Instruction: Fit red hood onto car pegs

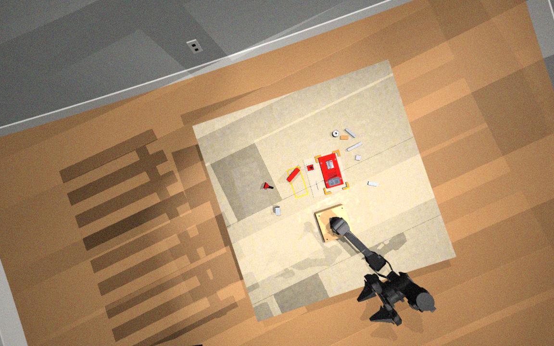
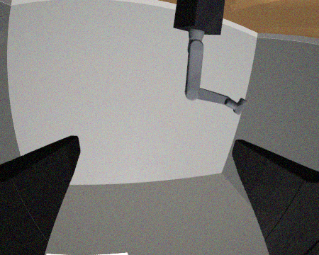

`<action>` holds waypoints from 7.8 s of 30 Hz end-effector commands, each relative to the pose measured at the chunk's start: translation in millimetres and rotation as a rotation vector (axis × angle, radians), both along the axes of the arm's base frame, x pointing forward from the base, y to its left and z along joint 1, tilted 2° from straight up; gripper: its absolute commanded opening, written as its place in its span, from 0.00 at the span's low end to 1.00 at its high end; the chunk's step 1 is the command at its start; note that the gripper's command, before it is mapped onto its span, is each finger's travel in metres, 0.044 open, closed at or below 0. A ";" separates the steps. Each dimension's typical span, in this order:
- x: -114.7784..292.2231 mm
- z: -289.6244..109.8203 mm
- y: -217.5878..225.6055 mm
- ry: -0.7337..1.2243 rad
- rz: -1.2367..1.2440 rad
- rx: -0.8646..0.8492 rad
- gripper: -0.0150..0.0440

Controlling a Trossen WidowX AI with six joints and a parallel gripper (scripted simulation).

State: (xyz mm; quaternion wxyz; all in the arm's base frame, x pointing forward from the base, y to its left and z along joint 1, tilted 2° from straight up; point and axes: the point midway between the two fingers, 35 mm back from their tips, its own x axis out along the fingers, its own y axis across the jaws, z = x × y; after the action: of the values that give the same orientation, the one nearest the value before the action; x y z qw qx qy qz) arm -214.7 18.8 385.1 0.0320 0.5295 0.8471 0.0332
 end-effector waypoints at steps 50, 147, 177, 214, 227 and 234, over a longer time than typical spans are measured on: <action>353.8 -34.1 202.8 -1.805 0.329 -0.131 0.25; 553.3 -328.7 209.8 -1.995 2.384 1.152 0.25; 543.6 -328.9 200.6 -1.994 2.384 1.153 0.25; 531.1 -329.9 189.2 -1.993 2.384 1.154 0.25; 529.7 -301.7 188.7 -1.993 2.384 1.154 0.25; 525.6 -250.6 187.8 -1.993 2.383 1.154 0.25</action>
State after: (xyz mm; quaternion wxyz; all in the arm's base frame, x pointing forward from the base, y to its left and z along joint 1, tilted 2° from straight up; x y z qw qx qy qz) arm 312.9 208.0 122.5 -0.2981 0.6605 -0.2747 -0.6320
